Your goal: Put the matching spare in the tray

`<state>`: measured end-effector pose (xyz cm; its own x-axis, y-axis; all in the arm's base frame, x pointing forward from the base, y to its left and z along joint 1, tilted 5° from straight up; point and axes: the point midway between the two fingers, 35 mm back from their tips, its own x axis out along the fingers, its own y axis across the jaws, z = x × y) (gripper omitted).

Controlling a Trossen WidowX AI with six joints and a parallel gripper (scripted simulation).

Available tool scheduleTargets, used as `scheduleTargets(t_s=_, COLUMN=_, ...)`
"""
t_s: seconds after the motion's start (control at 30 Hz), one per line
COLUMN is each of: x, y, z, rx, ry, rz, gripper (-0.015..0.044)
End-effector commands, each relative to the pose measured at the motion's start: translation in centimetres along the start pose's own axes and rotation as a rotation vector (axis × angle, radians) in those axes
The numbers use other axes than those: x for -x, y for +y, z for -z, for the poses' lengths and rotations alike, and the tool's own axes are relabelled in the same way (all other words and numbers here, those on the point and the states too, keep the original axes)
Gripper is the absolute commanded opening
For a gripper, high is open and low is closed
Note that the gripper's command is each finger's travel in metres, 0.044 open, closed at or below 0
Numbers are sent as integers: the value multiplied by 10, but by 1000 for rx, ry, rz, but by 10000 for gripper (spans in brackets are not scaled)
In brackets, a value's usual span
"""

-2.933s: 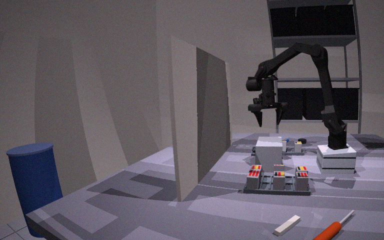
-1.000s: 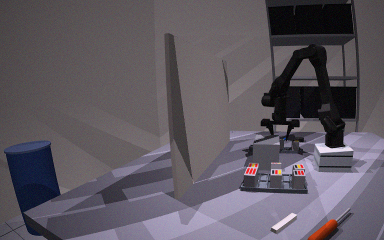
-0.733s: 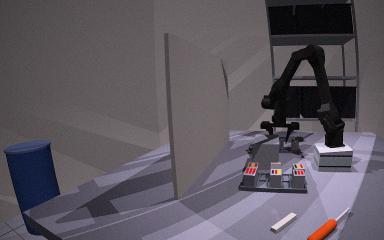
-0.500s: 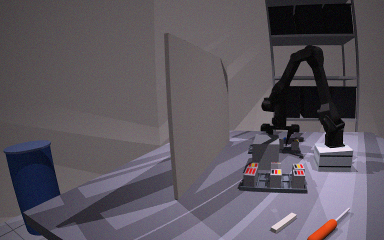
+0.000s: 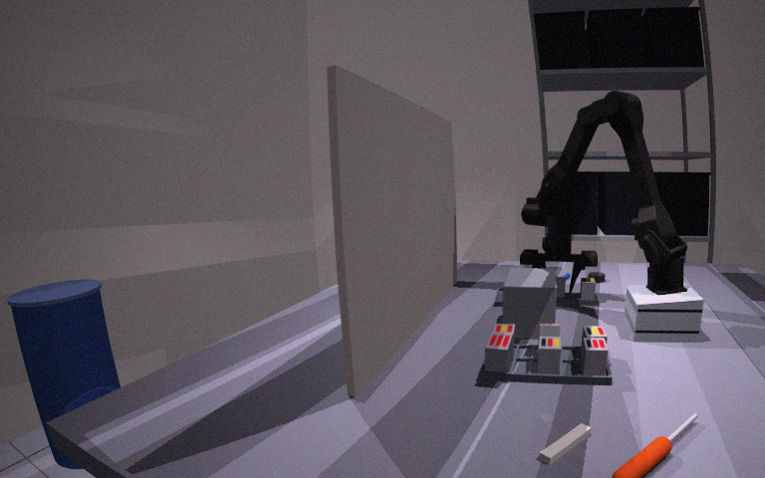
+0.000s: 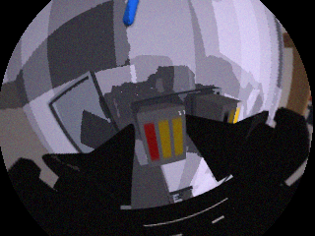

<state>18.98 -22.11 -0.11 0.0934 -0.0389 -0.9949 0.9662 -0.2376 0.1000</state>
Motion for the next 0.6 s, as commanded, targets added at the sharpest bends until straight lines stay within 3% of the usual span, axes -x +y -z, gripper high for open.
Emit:
scheduleTargets(t_s=0.0, x=0, y=0, z=0, rx=0, ry=0, rz=0, gripper=221)
scheduleTargets(t_s=0.07, x=0, y=0, z=0, rx=0, ry=0, rz=0, gripper=169)
scheduleTargets(t_s=0.3, x=0, y=0, z=0, rx=0, ry=0, rz=0, gripper=122)
scheduleTargets(t_s=0.47, x=0, y=0, z=0, rx=0, ry=0, rz=0, gripper=0)
scheduleTargets(t_s=0.57, x=0, y=0, z=0, rx=0, ry=0, rz=0, gripper=0)
